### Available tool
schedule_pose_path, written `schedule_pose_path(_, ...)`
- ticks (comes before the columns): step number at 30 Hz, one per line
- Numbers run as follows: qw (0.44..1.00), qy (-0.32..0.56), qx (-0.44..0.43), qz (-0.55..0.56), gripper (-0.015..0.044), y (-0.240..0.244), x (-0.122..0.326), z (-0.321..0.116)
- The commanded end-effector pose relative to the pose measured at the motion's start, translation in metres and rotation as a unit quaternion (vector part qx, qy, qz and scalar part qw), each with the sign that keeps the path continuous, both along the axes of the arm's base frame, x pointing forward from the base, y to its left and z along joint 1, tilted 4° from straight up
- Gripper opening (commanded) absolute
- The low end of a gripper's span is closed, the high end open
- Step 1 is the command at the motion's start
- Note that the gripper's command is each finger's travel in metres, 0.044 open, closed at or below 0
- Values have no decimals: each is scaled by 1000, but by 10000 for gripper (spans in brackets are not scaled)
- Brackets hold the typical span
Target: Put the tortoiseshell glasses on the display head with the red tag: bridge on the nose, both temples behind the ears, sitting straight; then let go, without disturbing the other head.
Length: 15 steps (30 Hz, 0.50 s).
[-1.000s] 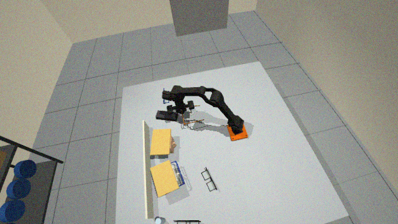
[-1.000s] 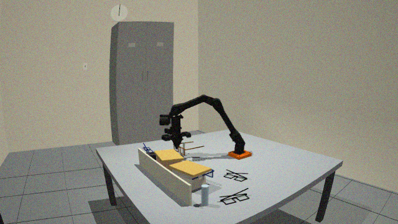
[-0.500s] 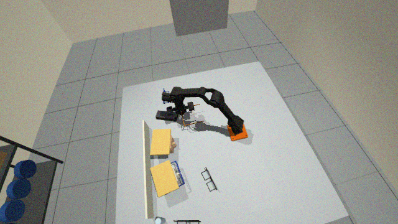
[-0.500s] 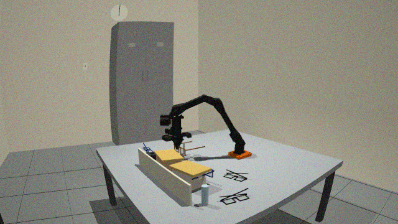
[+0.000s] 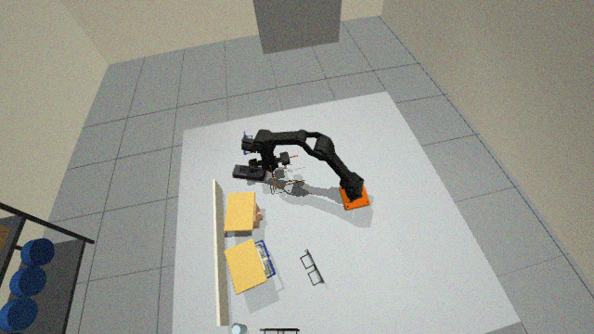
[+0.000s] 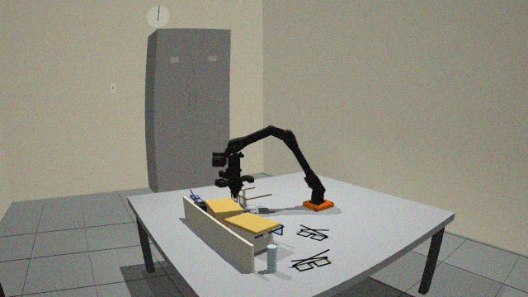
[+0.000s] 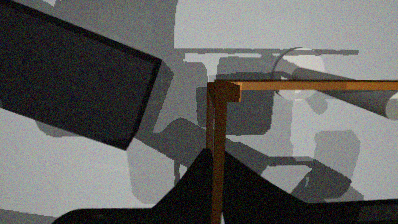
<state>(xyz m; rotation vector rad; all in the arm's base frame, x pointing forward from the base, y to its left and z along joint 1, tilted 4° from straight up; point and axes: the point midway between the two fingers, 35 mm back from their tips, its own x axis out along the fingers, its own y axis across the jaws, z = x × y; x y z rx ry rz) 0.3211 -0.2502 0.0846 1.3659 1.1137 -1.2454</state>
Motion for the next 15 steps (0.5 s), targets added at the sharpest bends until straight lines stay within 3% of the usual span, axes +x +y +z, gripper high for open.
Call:
schedule_pose_path(1, 1000, -2, 1, -2, 0, -1, 0, 0)
schedule_pose_path(15, 1000, -1, 1, -2, 0, -10, -1, 14)
